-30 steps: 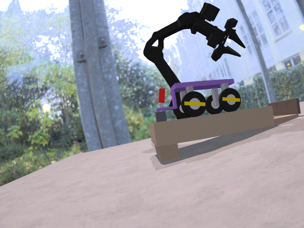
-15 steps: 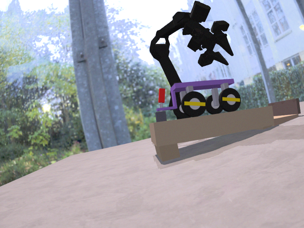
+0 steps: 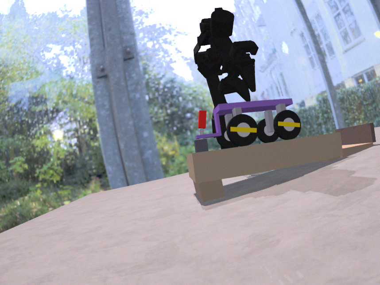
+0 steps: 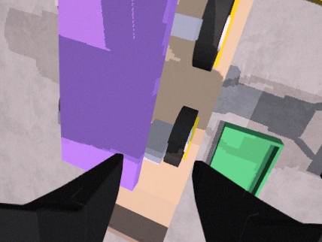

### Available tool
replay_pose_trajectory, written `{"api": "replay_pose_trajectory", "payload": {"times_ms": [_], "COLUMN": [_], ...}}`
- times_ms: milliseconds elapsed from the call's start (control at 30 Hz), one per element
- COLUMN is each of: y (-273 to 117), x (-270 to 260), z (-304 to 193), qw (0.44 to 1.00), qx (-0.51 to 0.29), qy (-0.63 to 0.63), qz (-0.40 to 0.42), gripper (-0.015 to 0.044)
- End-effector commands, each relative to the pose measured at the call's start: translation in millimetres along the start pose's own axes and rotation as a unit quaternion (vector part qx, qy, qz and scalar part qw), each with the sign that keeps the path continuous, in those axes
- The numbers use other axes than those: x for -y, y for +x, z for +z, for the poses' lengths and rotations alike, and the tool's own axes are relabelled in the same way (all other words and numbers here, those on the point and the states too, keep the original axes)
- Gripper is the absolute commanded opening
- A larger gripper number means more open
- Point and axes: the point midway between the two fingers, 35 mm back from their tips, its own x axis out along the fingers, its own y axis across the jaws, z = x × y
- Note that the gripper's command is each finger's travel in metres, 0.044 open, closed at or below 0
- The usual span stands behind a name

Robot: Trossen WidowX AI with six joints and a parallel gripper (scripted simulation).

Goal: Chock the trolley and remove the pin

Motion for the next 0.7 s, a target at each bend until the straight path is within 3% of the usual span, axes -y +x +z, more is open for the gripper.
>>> {"api": "replay_pose_trajectory", "payload": {"times_ms": [0, 667], "y": [7, 10], "x": [14, 106], "z": [22, 126], "qw": [0.999, 0.978], "qx": [0.017, 0.048], "qy": [0.016, 0.121], "qz": [-0.029, -0.160], "gripper": [0.0190, 0.0190]}}
